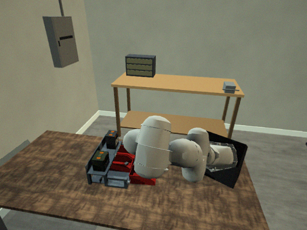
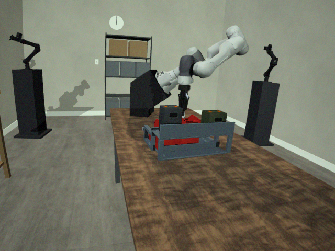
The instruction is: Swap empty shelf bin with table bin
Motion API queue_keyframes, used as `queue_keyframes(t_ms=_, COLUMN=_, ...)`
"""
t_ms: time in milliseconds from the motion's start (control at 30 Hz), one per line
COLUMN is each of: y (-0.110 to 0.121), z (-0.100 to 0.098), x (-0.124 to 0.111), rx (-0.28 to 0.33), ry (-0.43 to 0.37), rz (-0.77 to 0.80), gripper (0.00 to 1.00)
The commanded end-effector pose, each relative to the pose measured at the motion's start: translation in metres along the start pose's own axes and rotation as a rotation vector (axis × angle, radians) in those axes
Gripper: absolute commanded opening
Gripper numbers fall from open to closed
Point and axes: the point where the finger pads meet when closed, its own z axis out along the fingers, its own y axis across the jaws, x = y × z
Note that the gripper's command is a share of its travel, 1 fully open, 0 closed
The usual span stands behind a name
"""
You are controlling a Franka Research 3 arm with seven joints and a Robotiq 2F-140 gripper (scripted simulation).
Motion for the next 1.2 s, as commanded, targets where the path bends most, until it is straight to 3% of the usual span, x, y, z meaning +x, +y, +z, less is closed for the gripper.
queue_keyframes(t_ms=0, y=0.002, z=-0.002, x=-0.002, rx=-0.008, ry=-0.005, rz=-0.010, gripper=0.00)
queue_keyframes(t_ms=633, y=0.002, z=-0.001, x=-0.002, rx=-0.008, ry=-0.005, rz=-0.010, gripper=0.00)
queue_keyframes(t_ms=1167, y=0.002, z=0.012, x=-0.002, rx=-0.008, ry=-0.005, rz=-0.010, gripper=0.00)
